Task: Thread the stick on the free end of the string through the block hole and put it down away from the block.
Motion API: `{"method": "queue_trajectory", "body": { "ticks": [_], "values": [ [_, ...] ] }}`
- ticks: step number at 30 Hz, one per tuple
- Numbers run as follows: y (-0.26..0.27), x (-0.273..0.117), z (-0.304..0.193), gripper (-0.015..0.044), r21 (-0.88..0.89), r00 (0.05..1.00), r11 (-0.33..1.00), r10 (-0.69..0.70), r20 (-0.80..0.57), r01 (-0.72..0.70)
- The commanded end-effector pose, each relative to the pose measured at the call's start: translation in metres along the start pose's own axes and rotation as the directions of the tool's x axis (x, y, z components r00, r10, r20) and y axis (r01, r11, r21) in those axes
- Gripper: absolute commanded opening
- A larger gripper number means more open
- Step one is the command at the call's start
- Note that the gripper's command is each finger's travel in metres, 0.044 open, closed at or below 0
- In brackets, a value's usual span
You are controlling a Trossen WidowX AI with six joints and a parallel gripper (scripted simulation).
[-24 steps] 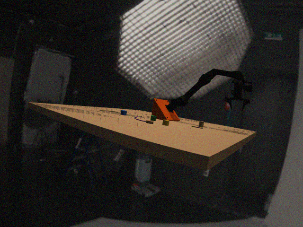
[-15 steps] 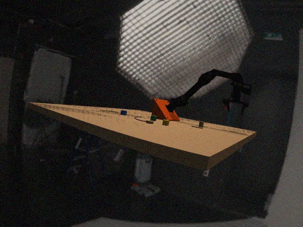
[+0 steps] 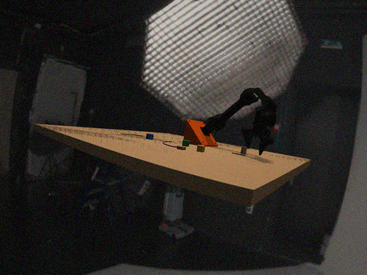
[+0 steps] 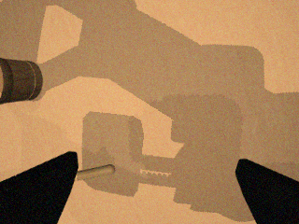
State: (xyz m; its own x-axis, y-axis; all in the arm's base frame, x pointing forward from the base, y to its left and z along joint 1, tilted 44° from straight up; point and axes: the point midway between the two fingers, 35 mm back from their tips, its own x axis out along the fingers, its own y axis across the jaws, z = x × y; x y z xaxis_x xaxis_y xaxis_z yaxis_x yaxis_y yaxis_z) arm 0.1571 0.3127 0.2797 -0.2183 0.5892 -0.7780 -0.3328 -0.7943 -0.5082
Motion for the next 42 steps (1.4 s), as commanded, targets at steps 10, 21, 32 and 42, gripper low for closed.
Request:
{"method": "queue_trajectory", "body": {
  "ticks": [10, 21, 32, 42],
  "values": [
    [0.128, 0.0, -0.185, 0.044, 0.491, 0.997, 0.869, -0.033, -0.069, 0.063],
    [0.275, -0.008, -0.237, 0.044, 0.787, 0.977, 0.582, -0.17, -0.129, 0.205],
    [0.276, -0.008, -0.237, 0.044, 0.789, 0.976, 0.578, -0.172, -0.13, 0.207],
    [0.277, -0.01, -0.237, 0.044, 0.971, 0.976, 0.179, -0.172, -0.13, 0.161]
  ]
}}
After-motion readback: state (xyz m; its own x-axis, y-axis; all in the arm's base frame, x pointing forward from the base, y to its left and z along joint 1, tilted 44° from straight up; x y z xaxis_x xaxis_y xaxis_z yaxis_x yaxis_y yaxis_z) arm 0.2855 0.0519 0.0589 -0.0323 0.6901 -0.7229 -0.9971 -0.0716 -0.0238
